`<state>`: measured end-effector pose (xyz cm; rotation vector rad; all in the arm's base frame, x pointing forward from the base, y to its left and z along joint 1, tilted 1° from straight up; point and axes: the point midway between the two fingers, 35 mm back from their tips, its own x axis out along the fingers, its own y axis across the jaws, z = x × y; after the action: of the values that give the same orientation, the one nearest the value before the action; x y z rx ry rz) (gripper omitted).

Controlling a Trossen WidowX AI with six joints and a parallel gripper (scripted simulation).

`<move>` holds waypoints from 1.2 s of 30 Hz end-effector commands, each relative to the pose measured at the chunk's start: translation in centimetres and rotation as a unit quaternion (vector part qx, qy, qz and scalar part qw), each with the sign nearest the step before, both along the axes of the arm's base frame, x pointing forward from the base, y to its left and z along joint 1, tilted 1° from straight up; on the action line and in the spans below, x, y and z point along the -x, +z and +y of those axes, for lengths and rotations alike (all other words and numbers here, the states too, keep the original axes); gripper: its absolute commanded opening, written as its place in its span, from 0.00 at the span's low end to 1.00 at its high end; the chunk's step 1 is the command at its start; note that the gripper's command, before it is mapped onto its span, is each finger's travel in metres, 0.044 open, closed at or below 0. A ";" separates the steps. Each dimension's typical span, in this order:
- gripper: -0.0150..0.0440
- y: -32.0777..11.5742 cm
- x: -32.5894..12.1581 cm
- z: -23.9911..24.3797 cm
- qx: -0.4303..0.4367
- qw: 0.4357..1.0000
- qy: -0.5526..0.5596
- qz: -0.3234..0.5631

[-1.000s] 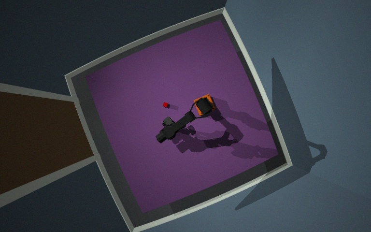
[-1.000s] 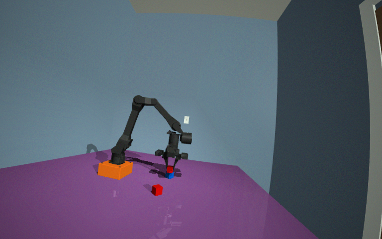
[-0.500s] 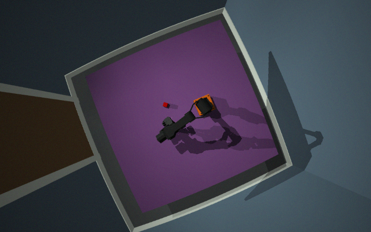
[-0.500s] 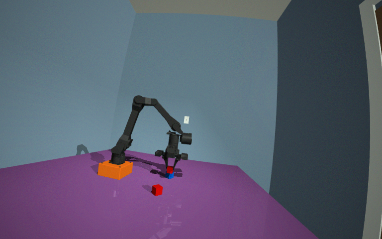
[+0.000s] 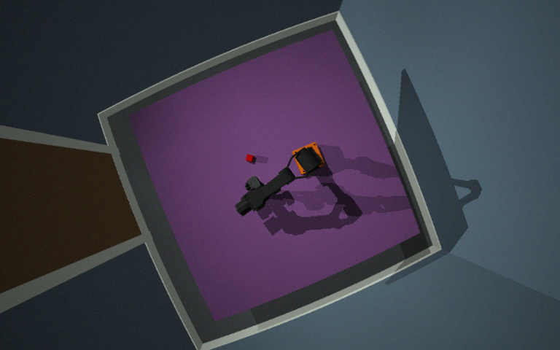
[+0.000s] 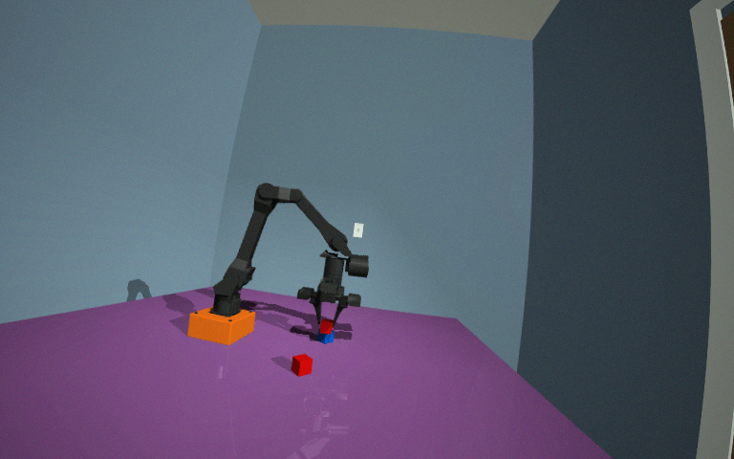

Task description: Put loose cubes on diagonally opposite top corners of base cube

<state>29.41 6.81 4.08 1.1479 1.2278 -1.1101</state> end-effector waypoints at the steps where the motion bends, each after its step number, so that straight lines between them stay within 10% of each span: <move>1: 0.60 0.8 -0.1 0.0 -0.001 1.000 0.000 -0.004; 24: 0.65 2.6 0.0 -0.1 0.000 1.000 0.003 -0.002; 36: 0.70 4.6 -1.3 -8.6 0.010 0.986 0.169 -0.003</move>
<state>30.53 0.48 8.02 0.9511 1.3180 -0.9289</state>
